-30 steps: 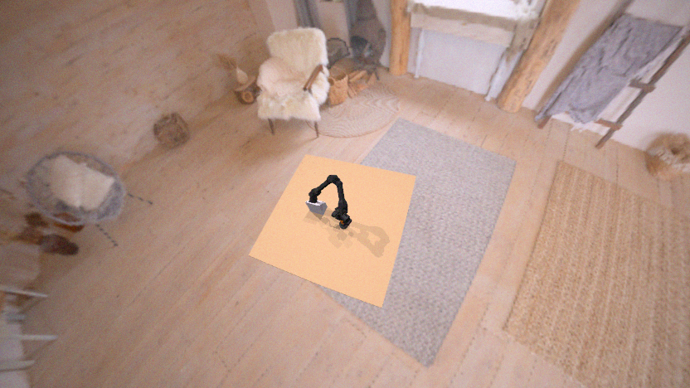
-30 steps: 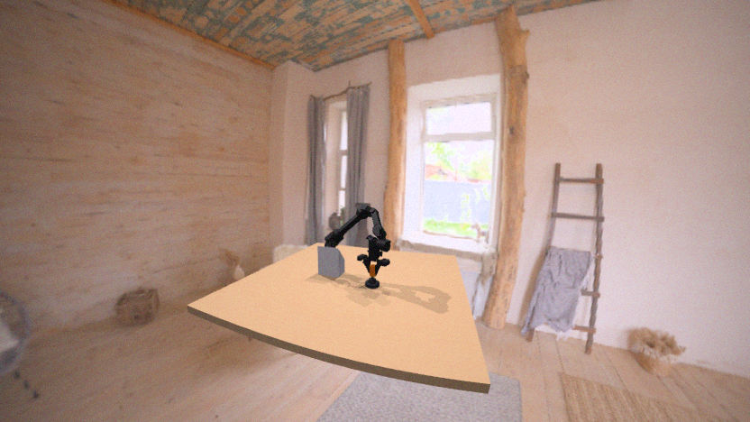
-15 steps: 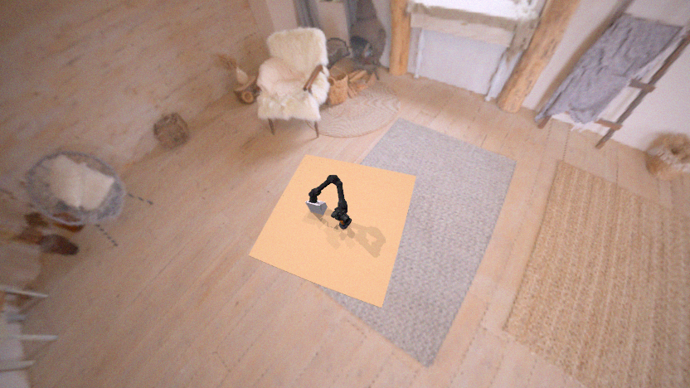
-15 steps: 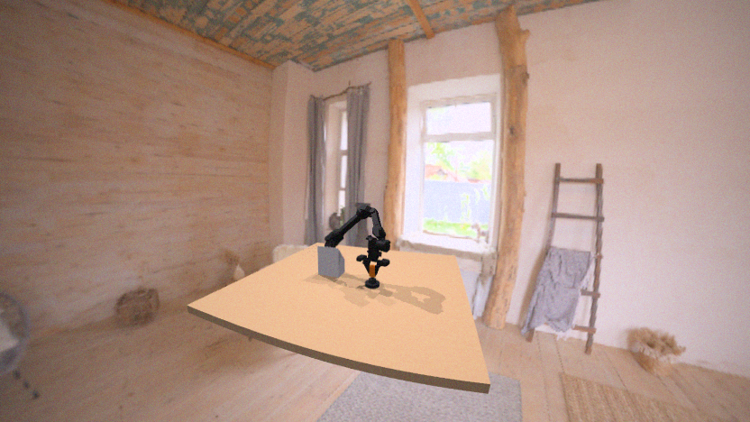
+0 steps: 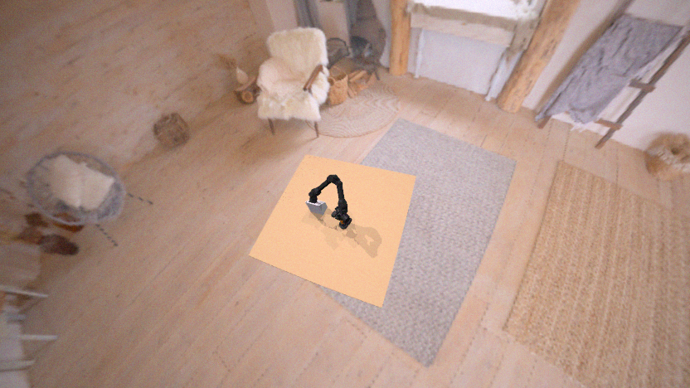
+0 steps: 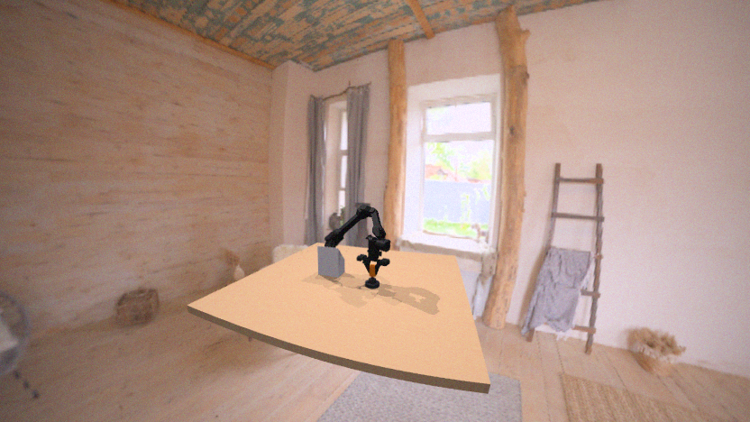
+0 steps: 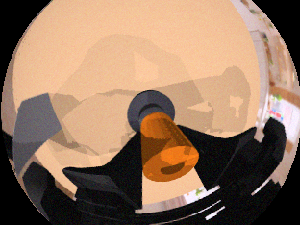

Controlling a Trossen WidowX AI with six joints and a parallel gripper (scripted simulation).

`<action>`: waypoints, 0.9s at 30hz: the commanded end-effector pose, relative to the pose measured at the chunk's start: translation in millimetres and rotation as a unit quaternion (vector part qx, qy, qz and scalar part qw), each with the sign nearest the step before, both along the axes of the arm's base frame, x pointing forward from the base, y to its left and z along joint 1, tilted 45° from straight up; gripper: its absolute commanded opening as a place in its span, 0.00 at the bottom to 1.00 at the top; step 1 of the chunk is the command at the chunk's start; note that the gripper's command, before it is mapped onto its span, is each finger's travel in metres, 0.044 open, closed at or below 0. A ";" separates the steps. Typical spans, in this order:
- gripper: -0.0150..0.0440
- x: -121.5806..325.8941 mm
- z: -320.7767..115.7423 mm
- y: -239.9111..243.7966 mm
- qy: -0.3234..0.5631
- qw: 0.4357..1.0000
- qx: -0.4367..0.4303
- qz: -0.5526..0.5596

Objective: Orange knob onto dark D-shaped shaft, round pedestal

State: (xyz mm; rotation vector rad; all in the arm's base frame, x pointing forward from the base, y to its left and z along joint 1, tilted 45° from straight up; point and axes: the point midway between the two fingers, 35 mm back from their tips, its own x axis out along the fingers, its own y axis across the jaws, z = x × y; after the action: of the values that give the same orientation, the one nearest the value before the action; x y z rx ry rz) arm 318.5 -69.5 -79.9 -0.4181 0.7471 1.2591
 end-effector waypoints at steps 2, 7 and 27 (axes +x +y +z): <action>0.25 1.2 -1.1 -0.9 -0.002 1.000 -0.001 0.001; 0.25 1.0 -2.4 0.1 -0.002 1.000 -0.001 0.001; 0.25 -1.8 1.5 -1.2 -0.020 1.000 -0.004 0.020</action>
State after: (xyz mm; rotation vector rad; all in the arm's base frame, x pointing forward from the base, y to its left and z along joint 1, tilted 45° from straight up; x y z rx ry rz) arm 316.5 -68.3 -80.3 -0.4285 0.7383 1.2683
